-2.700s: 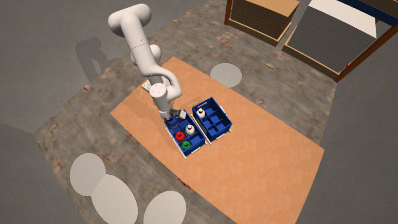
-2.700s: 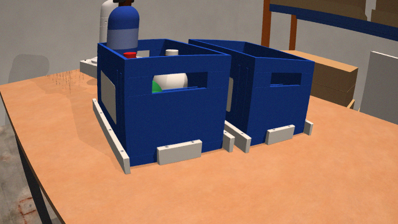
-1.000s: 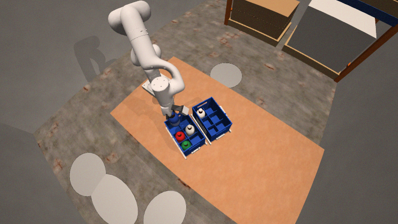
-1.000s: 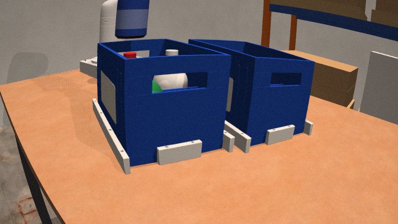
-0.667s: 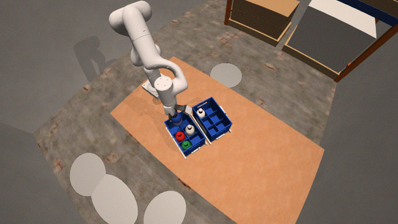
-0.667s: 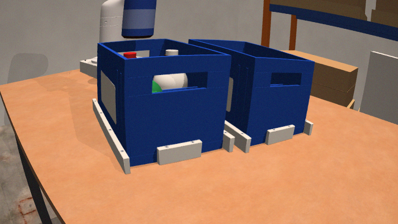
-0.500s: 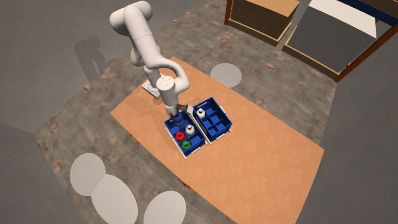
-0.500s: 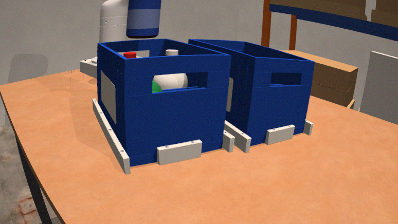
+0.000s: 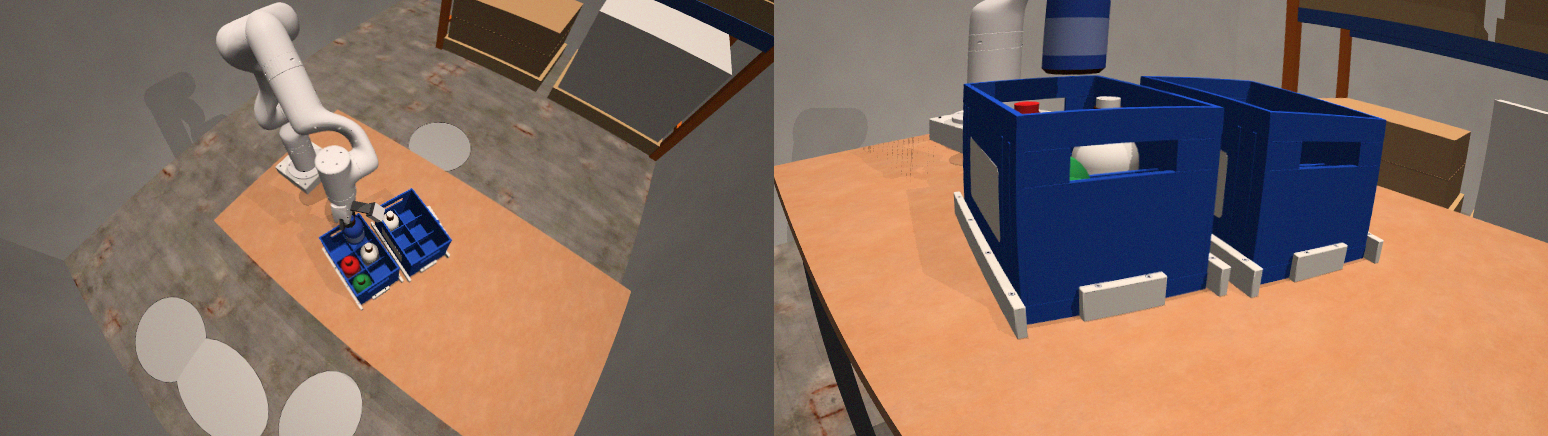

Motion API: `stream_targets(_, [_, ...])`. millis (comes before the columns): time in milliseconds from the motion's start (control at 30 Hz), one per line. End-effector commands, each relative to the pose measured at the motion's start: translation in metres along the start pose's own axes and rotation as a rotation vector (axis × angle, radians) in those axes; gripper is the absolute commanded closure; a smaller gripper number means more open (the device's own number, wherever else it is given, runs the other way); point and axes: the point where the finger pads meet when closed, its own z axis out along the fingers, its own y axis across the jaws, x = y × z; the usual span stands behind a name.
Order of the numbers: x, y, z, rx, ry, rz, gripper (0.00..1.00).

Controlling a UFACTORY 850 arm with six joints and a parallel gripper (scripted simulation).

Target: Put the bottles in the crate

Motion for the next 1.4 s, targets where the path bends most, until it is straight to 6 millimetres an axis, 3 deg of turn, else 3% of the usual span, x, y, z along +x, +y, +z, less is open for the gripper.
stream_targets(0, [0.008,-0.002,-0.001,-0.002,0.001,0.0,1.0])
stream_targets(1367, [0.076,-0.027,-0.001,-0.002,0.002,0.0,1.0])
